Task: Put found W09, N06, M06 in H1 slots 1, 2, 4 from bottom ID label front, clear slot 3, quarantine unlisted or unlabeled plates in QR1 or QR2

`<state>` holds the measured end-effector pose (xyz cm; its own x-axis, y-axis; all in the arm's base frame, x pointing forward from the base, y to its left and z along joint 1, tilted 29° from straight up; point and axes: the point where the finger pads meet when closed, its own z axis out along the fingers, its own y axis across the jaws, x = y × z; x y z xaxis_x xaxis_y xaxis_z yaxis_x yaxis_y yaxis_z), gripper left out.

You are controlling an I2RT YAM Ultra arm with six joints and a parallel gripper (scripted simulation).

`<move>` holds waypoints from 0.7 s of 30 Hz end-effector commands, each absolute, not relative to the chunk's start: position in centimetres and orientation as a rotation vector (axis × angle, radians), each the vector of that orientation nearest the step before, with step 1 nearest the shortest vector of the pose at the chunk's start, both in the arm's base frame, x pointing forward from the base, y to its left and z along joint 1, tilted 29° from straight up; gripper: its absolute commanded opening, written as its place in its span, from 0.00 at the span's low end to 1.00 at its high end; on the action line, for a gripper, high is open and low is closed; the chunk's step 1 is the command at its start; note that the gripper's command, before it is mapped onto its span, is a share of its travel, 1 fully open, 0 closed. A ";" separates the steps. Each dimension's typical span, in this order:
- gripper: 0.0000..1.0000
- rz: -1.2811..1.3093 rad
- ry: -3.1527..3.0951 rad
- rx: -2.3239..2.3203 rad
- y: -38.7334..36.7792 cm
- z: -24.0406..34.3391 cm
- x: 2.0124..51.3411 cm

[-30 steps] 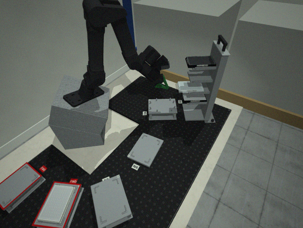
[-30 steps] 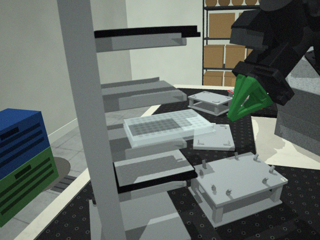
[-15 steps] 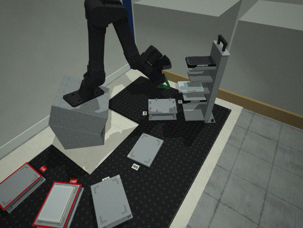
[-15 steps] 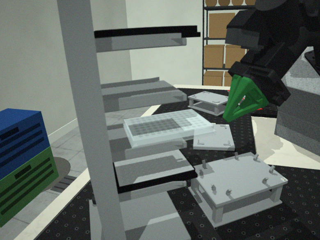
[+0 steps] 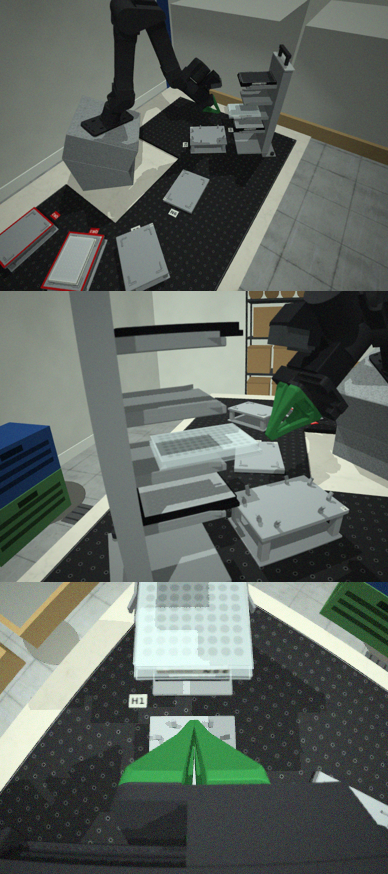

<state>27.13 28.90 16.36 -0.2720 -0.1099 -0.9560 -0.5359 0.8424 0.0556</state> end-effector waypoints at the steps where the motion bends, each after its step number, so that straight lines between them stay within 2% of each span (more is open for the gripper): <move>1: 0.00 0.443 1.815 -0.487 29.4 17.3 27.9; 21: 0.00 0.444 1.815 -0.488 30.0 17.9 28.8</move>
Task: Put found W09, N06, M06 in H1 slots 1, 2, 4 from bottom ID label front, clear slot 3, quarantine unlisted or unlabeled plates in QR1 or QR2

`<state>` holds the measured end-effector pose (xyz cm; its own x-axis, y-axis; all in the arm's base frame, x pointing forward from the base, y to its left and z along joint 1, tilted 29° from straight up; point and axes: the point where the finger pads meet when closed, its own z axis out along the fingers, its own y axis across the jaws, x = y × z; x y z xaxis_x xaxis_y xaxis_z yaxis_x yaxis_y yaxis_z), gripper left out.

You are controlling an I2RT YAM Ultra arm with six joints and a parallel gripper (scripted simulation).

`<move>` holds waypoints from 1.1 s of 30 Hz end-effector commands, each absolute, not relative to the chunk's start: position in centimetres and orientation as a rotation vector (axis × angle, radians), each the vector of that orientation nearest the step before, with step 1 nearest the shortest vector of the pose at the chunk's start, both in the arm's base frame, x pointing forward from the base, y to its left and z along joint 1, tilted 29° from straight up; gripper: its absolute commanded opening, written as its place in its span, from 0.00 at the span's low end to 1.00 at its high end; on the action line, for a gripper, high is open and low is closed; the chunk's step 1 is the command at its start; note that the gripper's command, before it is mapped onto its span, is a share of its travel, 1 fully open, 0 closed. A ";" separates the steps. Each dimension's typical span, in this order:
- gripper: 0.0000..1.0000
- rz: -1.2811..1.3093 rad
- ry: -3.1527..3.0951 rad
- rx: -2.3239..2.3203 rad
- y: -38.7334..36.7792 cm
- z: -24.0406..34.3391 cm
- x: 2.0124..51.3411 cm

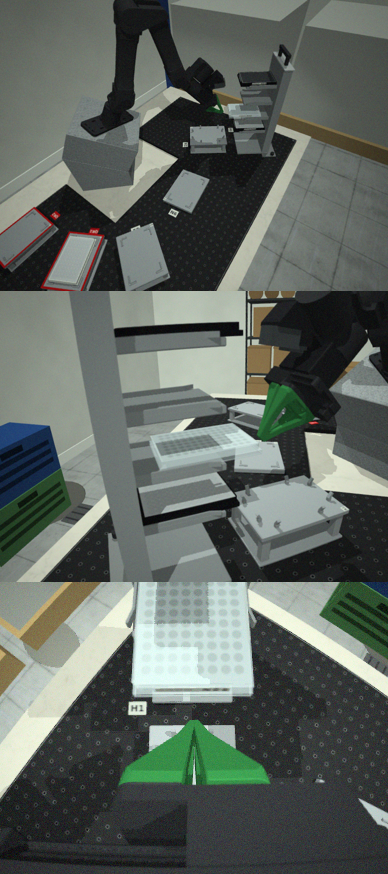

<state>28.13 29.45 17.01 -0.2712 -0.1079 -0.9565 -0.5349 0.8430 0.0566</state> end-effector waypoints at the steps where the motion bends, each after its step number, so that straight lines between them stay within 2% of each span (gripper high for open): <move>1: 0.00 0.446 1.814 -0.491 30.1 17.9 28.7; 5: 0.00 0.465 1.785 -0.472 29.9 19.4 28.7; 10: 0.00 0.446 1.814 -0.492 30.3 18.1 29.1; 33: 0.00 0.450 1.805 -0.481 30.7 19.3 30.2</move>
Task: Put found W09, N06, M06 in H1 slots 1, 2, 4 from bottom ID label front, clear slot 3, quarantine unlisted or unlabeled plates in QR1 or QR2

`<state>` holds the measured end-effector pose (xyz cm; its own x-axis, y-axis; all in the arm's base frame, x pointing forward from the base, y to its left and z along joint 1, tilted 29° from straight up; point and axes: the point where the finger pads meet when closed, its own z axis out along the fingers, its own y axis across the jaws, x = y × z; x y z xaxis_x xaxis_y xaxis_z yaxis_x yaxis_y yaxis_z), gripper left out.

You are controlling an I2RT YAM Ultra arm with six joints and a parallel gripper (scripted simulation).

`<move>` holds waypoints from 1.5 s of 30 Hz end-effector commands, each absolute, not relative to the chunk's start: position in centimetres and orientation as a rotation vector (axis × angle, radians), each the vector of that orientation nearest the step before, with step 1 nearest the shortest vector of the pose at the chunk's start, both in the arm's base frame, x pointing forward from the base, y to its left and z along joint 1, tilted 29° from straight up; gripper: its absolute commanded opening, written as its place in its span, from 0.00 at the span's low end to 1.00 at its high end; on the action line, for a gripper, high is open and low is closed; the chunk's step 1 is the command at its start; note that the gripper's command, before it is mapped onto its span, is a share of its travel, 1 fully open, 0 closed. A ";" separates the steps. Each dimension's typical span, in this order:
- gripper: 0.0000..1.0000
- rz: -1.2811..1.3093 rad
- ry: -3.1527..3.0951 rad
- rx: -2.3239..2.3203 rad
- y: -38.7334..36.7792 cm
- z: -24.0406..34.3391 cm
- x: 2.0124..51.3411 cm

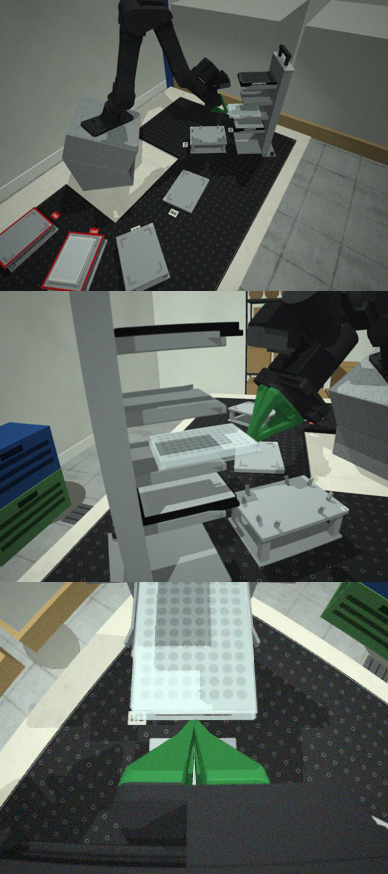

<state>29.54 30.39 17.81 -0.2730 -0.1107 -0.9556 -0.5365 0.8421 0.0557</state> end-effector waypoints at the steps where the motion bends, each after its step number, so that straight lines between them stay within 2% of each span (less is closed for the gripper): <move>1: 0.00 0.446 1.811 -0.485 30.8 19.0 30.3; 39: 0.00 0.446 1.813 -0.490 31.9 19.9 31.8; 40: 0.00 0.463 1.785 -0.474 31.7 21.3 31.7; 45: 0.00 0.447 1.813 -0.491 32.1 20.0 32.1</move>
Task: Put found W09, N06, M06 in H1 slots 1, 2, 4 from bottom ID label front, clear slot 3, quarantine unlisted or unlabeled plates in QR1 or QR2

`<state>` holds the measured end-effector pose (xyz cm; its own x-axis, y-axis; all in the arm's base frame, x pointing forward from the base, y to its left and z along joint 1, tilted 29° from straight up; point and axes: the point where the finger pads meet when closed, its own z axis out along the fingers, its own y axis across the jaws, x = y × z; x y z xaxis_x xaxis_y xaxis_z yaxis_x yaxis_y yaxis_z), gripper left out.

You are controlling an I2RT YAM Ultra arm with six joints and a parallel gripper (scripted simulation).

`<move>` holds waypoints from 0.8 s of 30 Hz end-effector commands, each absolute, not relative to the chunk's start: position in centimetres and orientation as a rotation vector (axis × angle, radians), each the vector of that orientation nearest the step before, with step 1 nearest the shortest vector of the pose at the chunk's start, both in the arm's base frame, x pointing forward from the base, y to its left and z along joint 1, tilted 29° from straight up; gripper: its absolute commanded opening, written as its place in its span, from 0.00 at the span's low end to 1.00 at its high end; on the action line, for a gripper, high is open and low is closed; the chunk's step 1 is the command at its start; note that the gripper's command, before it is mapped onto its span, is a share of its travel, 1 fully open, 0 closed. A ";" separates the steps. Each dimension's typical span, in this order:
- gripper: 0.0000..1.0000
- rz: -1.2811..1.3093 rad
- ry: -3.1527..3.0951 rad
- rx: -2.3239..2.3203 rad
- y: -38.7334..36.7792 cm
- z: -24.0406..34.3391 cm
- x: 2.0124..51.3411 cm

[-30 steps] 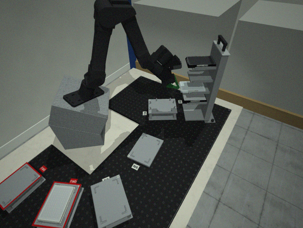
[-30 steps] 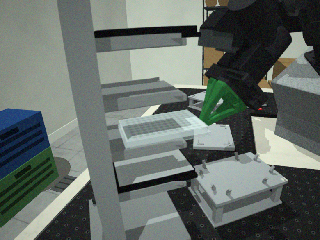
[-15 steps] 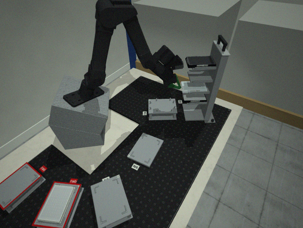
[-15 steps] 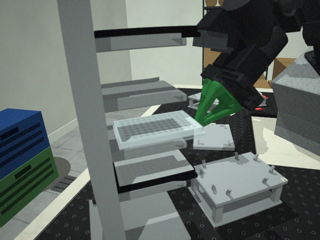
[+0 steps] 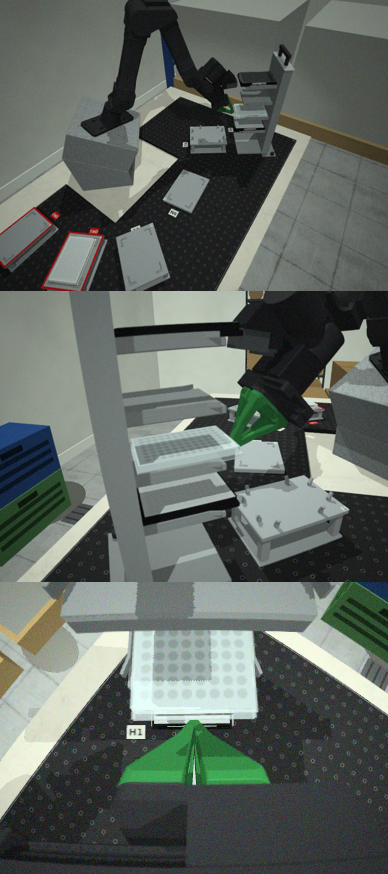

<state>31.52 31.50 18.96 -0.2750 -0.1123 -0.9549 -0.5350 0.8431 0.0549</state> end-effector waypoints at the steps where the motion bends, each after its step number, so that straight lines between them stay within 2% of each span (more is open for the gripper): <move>1: 0.00 0.447 1.812 -0.490 32.1 20.1 32.2; 24: 0.00 0.452 1.792 -0.473 32.3 21.1 32.8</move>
